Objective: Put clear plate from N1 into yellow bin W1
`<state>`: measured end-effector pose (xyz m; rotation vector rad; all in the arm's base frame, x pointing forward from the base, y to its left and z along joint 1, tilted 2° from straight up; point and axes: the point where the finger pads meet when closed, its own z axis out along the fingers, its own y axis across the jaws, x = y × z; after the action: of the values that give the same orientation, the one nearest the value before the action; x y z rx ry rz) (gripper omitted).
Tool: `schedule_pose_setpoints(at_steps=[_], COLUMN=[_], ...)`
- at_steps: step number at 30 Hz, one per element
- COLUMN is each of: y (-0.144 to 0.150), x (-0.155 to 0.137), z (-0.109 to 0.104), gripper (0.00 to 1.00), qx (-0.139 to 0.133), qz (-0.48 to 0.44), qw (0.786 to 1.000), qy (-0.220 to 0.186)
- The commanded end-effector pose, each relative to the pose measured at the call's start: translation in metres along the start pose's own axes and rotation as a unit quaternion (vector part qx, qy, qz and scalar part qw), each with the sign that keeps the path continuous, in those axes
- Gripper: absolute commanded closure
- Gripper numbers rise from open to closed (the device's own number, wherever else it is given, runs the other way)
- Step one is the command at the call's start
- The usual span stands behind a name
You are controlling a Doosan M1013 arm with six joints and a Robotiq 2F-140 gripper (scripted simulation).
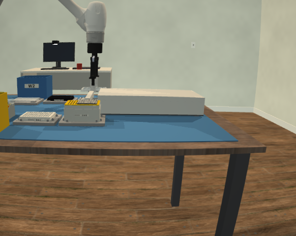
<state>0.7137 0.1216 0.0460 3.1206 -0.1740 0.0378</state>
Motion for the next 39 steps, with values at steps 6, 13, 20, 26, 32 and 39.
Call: schedule_pose_setpoints(at_steps=[6, 13, 20, 26, 32, 39], y=[0.0, 0.0, 0.0, 0.0, 0.0, 0.0], x=[0.0, 0.0, 0.0, 0.0, 0.0, 0.0], z=[-0.009, -0.018, -0.026, -0.033, -0.041, -0.047], gripper=[0.9, 0.9, 0.9, 0.9, 0.9, 0.9], qx=[0.0, 0.0, 0.0, 0.0, 0.0, 0.0], qz=[0.0, 0.0, 0.0, 0.0, 0.0, 0.0], qw=[1.0, 1.0, 1.0, 1.0, 1.0, 1.0], qy=[0.0, 0.0, 0.0, 0.0, 0.0, 0.0])
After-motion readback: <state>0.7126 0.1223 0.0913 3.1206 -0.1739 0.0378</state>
